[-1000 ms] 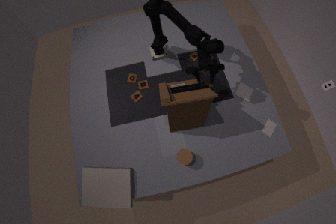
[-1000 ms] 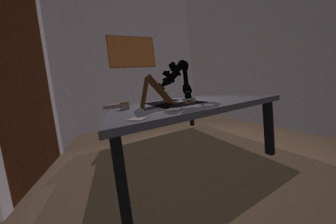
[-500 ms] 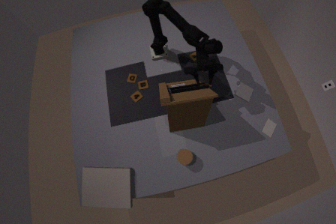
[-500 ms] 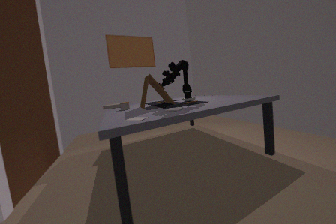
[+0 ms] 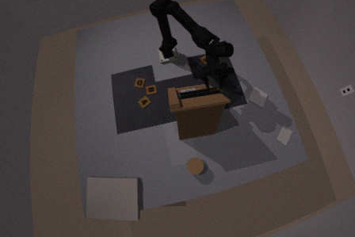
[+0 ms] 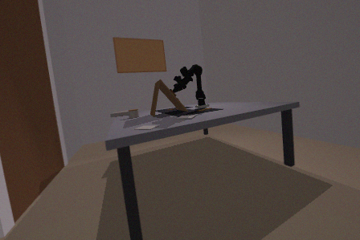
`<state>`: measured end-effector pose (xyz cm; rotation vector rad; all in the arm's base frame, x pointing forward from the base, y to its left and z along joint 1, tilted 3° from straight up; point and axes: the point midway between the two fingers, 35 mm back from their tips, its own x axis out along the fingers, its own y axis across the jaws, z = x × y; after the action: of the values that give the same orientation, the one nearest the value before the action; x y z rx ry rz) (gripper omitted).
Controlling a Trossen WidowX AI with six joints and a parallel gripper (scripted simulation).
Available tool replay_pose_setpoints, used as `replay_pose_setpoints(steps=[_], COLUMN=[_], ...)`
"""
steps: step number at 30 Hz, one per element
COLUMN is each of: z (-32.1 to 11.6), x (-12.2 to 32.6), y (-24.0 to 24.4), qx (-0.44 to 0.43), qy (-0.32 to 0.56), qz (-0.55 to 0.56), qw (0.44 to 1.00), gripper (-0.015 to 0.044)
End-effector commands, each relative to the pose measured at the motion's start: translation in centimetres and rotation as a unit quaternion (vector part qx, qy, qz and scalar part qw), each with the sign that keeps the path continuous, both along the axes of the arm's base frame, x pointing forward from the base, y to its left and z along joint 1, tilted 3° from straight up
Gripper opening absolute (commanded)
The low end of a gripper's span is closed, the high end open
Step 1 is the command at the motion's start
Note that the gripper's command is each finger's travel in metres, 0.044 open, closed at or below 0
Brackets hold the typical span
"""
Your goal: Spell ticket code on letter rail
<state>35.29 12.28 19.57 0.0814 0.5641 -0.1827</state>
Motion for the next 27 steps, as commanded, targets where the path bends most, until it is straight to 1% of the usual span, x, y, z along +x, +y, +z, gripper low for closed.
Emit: replay_pose_setpoints(steps=[1,27], z=[-0.1,-0.2], x=[0.0,-0.5], y=[-0.1,-2.2], qx=[0.000,-0.001], qy=[0.001,0.001], qz=[0.003,0.003], qw=[1.000,1.000], gripper=[0.0000,0.0000])
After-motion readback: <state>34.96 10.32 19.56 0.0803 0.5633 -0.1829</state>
